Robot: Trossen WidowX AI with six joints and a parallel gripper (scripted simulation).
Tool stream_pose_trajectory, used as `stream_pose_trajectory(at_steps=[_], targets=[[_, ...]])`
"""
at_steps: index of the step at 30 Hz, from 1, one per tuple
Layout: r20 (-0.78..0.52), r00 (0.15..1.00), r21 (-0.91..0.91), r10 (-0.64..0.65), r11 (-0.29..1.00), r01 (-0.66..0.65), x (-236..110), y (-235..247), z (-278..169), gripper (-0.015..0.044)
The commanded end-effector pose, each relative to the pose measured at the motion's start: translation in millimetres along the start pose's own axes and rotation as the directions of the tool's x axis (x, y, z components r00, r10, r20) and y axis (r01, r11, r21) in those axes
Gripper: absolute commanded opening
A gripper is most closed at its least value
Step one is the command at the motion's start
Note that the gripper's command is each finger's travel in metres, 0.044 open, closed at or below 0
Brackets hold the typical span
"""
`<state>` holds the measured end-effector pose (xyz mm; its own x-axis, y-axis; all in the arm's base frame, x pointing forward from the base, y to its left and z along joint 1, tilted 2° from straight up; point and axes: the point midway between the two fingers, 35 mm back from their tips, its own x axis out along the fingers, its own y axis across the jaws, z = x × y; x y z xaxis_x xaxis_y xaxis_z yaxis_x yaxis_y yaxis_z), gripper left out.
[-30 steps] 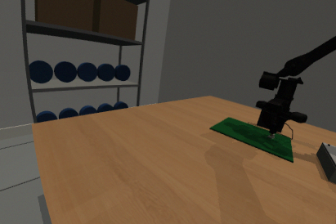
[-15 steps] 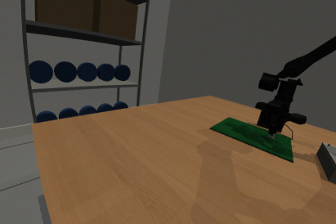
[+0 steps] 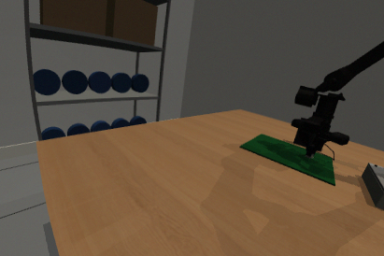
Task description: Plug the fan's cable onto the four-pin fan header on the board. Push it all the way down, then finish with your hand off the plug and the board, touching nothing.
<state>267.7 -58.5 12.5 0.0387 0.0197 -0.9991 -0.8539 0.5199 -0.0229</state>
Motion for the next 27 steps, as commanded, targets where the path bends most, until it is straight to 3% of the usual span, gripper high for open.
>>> stream_pose_trajectory(at_steps=[1,11,14,18,23,27], targets=[[0.001,1.0,0.003,0.001,1.0,-0.001,4,1,0,0.0],[0.0,1.0,0.0,0.0,1.0,0.0,1,0,0,0.026],[0.0,1.0,0.0,0.0,1.0,0.0,-2,0,0,0.026],[0.001,1.0,0.003,0.001,1.0,-0.001,-51,0,0,0.026],[0.001,1.0,0.003,0.001,1.0,-0.001,-55,-1,2,0.026],[0.004,1.0,0.003,0.001,1.0,-0.001,-56,-5,51,0.026]])
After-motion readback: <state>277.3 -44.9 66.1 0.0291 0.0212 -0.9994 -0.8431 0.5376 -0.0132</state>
